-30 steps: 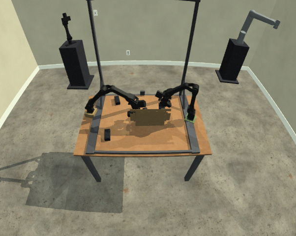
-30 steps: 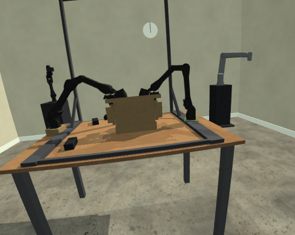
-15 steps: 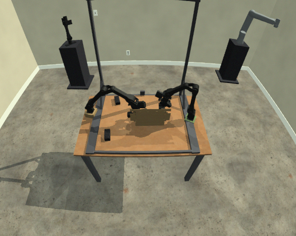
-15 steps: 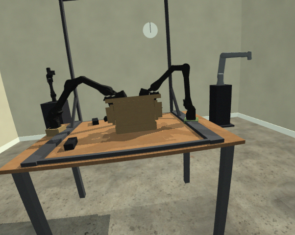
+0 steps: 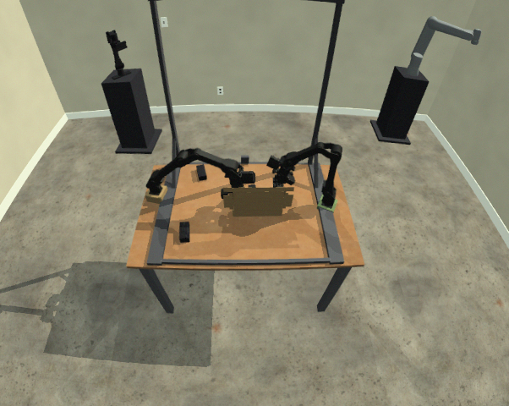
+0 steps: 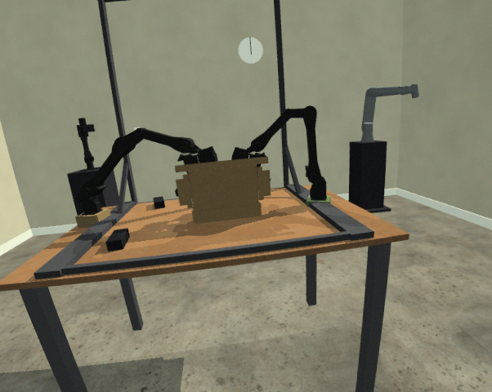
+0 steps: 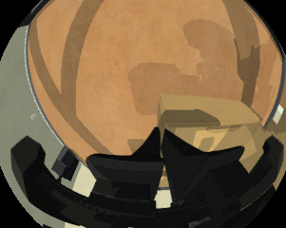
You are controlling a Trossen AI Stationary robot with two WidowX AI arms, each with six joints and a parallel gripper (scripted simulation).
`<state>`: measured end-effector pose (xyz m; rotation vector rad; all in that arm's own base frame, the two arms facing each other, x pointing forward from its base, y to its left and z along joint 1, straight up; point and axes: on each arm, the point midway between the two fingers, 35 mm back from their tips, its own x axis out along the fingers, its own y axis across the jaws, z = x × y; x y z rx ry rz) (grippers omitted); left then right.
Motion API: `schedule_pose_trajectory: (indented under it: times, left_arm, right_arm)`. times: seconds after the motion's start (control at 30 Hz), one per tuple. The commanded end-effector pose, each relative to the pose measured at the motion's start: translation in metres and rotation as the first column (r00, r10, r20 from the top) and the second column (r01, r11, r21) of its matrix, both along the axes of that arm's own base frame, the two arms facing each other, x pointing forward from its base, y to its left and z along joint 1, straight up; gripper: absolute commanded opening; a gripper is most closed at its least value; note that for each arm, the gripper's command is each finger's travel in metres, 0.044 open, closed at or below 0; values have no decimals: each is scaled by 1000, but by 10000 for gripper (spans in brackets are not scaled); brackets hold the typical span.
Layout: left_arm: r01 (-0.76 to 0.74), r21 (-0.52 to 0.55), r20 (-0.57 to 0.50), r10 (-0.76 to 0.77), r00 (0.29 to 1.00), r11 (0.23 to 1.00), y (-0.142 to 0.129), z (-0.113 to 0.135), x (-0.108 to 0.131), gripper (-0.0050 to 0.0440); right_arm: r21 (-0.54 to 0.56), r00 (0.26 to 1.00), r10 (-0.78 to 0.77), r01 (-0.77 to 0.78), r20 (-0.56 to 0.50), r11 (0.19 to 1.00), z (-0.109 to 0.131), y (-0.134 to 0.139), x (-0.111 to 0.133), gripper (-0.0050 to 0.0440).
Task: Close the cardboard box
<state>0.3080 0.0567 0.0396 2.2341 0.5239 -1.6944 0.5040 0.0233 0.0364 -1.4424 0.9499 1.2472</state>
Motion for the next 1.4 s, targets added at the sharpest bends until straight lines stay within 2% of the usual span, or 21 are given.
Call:
schedule_pose_trajectory:
  times: [0.0, 0.43, 1.37]
  left_arm:
    - [4, -1, 12, -4, 1000, 1000, 0, 3, 2, 5]
    - [3, -1, 12, -3, 1000, 1000, 0, 3, 2, 5]
    - [3, -1, 12, -3, 1000, 1000, 0, 3, 2, 5]
  right_arm:
    - [-12, 999, -2, 1, -38, 1000, 16, 2, 5, 0]
    - [-21, 997, 0, -2, -81, 1000, 18, 3, 3, 0]
    - [-23, 994, 0, -3, -106, 1000, -21, 5, 9, 0]
